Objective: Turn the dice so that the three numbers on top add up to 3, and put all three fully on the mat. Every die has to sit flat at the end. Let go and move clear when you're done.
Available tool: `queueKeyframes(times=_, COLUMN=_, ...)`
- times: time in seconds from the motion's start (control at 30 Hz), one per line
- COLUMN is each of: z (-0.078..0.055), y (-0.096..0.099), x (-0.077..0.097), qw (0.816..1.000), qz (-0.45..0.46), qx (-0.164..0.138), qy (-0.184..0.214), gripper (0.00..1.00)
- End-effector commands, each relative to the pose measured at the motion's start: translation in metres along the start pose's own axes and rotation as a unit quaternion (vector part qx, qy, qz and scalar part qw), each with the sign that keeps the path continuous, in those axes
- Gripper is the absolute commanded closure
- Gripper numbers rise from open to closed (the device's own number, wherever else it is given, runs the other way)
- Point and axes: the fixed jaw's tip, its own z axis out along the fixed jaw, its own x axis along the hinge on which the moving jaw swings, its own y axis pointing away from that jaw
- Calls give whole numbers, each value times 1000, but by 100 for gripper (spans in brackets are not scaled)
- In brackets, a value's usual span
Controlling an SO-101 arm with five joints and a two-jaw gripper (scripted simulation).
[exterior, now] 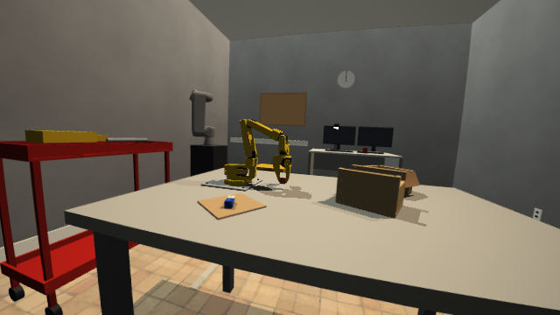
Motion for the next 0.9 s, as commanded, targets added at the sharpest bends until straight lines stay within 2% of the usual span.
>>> queueKeyframes(times=0.0, z=4, y=2, x=-2, qw=1000, qz=-5, qx=-6, qy=-1, gripper=100)
queueKeyframes(times=0.87, z=11, y=2, x=-2, qw=1000, qz=-5, qx=-6, qy=-1, gripper=100)
